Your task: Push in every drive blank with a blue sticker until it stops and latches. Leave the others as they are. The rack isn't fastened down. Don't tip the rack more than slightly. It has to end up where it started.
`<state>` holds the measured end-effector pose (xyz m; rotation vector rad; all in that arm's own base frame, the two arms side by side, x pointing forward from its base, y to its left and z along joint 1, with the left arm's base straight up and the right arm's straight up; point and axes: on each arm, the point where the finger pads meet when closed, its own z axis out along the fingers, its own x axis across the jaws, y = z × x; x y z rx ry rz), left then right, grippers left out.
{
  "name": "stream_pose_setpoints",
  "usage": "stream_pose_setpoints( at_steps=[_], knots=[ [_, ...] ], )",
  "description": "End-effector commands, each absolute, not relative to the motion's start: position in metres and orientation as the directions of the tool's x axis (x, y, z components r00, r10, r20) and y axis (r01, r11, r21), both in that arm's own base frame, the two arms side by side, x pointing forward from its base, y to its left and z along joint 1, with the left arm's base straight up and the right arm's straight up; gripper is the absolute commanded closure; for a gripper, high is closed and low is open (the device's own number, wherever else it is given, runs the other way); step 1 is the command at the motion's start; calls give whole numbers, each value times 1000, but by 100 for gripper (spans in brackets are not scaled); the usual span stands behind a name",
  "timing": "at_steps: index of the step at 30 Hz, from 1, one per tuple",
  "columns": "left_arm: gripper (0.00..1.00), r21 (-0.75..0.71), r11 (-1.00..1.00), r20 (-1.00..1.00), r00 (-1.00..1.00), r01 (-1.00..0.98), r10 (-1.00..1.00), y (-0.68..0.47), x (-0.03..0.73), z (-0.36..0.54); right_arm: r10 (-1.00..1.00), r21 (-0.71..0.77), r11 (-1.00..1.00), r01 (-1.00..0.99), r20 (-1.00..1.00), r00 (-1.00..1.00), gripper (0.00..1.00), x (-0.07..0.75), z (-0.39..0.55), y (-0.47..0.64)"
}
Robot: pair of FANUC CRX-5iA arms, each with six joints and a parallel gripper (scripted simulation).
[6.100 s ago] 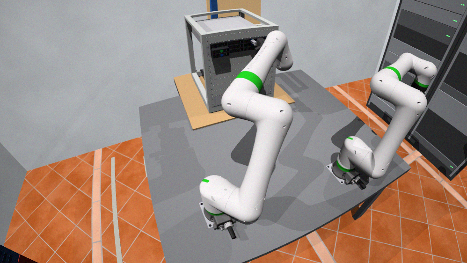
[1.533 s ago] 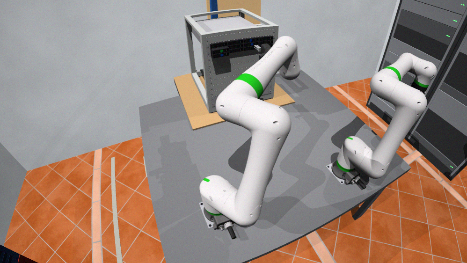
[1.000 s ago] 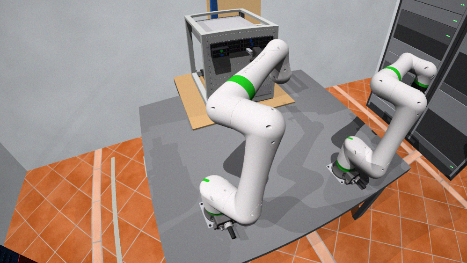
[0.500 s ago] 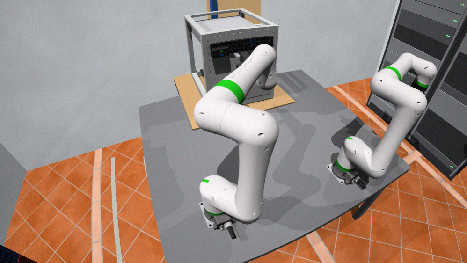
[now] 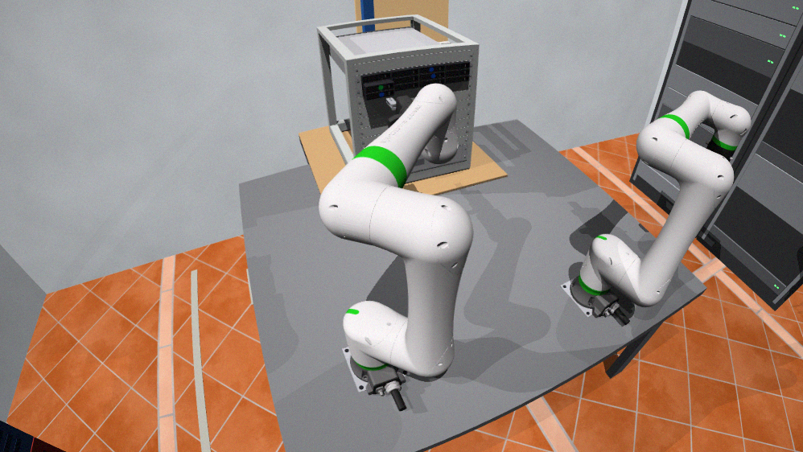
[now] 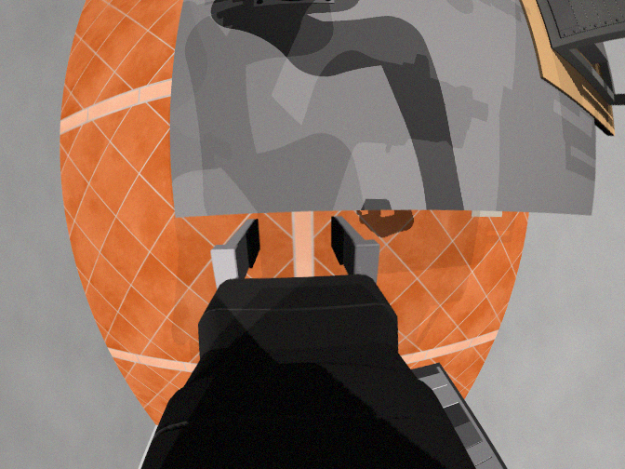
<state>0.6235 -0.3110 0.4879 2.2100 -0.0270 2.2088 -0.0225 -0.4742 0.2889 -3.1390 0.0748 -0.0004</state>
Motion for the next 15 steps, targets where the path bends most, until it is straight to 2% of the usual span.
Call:
stream_pose_setpoints(
  at_steps=[1, 15],
  knots=[
    [100, 1, -1000, 1000, -1, -24, 1, -306, 624, 488, -48, 0, -999, -48, 0, 999, 0, -23, 290, -474],
    [100, 1, -1000, 1000, -1, -24, 1, -300, 626, 487, -48, 0, -999, -48, 0, 999, 0, -23, 290, -474]
  ],
)
